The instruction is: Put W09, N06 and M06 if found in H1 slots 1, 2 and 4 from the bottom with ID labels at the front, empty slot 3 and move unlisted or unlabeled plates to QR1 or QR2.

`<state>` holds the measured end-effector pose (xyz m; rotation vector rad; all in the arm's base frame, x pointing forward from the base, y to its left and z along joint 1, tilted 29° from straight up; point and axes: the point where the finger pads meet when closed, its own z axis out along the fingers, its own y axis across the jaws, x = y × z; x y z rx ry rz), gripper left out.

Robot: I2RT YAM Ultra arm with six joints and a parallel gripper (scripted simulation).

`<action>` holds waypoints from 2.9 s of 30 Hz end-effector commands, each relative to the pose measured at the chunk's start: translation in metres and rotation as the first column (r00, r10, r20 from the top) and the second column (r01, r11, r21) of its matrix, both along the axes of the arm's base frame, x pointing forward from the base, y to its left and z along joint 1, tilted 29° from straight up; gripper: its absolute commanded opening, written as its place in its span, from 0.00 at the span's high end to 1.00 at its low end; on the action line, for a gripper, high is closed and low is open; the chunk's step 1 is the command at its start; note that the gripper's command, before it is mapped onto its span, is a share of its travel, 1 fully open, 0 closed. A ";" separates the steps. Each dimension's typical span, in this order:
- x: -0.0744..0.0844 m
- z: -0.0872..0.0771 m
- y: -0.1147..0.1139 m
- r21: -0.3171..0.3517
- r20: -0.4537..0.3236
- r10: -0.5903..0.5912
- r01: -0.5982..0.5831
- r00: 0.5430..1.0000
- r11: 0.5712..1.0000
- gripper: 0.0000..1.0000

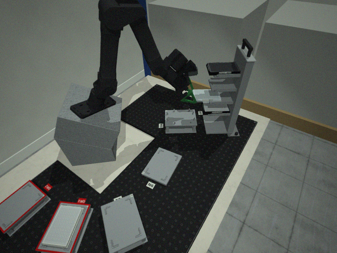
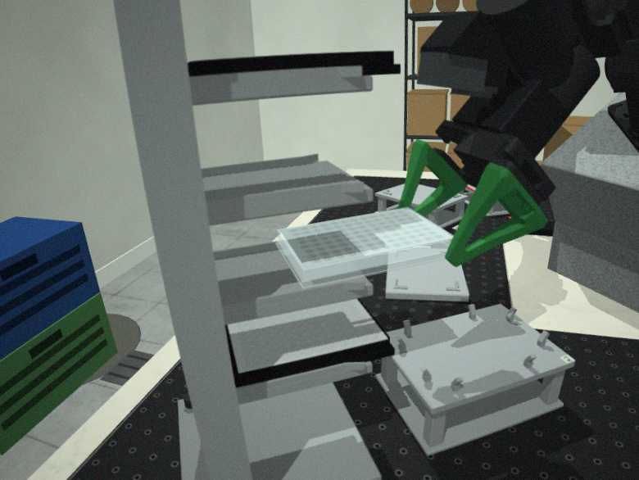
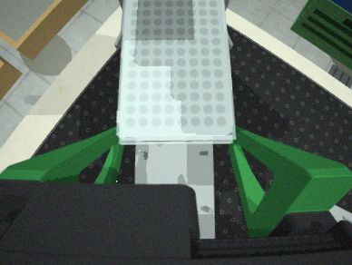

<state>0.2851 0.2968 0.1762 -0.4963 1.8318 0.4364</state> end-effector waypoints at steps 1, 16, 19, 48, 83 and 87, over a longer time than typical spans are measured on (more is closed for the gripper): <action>0.006 0.023 0.007 0.047 0.037 0.000 -0.002 0.999 0.999 0.14; 0.006 0.023 0.007 0.047 0.037 0.000 -0.002 0.999 0.999 0.14; 0.010 0.017 0.007 0.035 0.029 -0.003 0.002 1.000 0.999 0.14; 0.022 0.014 0.017 0.024 0.021 0.003 -0.003 1.000 1.000 0.14; 0.024 0.012 0.017 0.025 0.019 0.001 -0.001 1.000 1.000 0.14; 0.024 0.012 0.017 0.025 0.019 0.001 -0.001 1.000 1.000 0.14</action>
